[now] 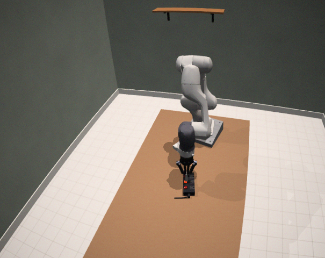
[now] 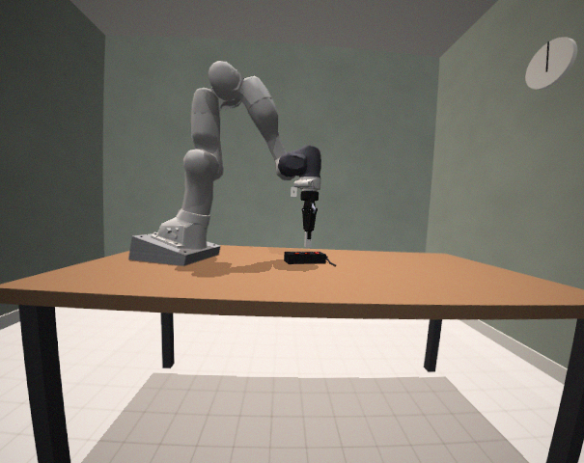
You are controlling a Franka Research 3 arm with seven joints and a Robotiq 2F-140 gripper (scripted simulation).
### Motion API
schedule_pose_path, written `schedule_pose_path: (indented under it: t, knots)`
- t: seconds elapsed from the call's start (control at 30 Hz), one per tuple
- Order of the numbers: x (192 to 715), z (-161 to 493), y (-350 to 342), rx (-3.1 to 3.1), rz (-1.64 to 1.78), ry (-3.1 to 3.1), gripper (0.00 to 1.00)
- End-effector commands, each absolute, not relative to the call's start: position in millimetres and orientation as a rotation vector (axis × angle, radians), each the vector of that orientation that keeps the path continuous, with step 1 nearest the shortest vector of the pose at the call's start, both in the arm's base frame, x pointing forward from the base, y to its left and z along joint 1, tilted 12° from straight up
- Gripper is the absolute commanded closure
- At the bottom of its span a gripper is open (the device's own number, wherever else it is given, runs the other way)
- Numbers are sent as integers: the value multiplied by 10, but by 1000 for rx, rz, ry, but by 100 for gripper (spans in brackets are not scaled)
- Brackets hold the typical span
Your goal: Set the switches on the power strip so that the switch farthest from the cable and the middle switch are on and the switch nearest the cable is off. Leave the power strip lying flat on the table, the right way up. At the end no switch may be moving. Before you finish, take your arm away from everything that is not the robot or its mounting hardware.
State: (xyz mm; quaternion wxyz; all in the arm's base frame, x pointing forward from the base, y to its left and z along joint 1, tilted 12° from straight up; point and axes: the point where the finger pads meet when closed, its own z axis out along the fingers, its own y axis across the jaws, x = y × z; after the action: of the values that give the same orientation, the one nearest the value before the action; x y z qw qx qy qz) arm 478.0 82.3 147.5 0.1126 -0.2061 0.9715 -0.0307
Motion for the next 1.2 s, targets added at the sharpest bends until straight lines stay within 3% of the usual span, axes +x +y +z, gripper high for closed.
schedule_pose_path:
  t: [0.0, 0.83, 0.87, 1.17]
  knots:
    - [4722, 1500, 819, -612, -90, 2868, 100]
    - [4704, 1586, 821, -612, -90, 2868, 100]
    - [4703, 1587, 821, -612, -90, 2868, 0]
    - [4685, 1673, 822, -612, -90, 2868, 0]
